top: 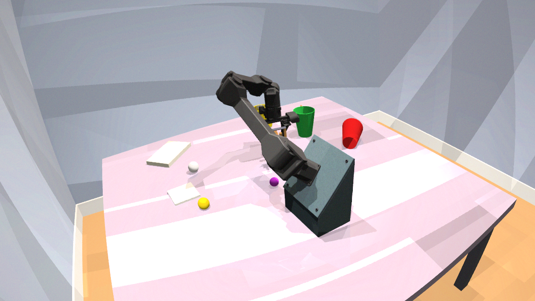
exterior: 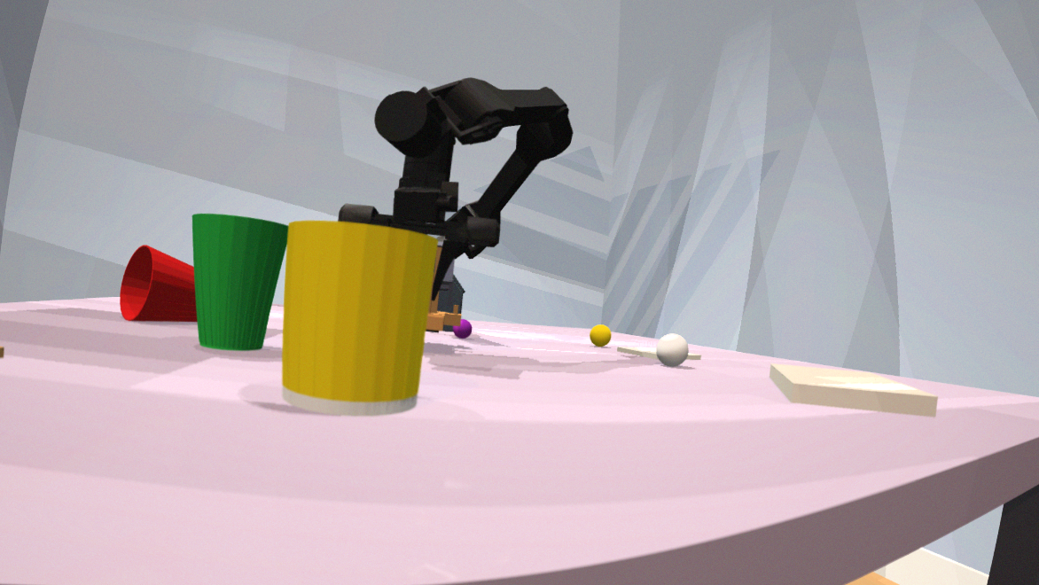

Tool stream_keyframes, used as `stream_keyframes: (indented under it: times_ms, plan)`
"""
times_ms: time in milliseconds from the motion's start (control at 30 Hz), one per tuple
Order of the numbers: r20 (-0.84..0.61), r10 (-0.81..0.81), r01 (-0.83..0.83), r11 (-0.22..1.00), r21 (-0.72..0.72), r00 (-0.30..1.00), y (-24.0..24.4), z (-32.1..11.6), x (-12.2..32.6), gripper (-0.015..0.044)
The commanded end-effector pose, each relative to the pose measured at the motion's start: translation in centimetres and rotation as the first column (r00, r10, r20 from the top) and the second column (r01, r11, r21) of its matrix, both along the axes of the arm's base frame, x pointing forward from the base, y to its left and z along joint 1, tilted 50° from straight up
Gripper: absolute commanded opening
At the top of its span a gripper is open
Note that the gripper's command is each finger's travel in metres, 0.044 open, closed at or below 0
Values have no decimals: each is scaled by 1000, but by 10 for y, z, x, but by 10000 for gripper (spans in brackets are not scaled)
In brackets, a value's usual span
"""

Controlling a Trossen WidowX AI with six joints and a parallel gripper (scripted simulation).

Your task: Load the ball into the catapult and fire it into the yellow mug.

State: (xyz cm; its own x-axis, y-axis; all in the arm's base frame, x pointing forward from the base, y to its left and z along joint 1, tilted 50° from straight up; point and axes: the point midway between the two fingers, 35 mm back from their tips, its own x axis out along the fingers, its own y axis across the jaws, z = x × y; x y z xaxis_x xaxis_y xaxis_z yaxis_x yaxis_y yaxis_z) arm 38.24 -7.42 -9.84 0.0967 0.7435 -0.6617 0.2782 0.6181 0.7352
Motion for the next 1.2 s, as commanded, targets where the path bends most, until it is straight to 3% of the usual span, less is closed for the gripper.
stream_keyframes:
  times_ms: [0,667,1167]
  plan:
    - [-5,-10,10,1000,7,1000,4,-4,0,0]
    - [-1,1,-1,1000,3,1000,19,-15,2,0]
    - [-1,1,-1,1000,3,1000,17,-14,2,394]
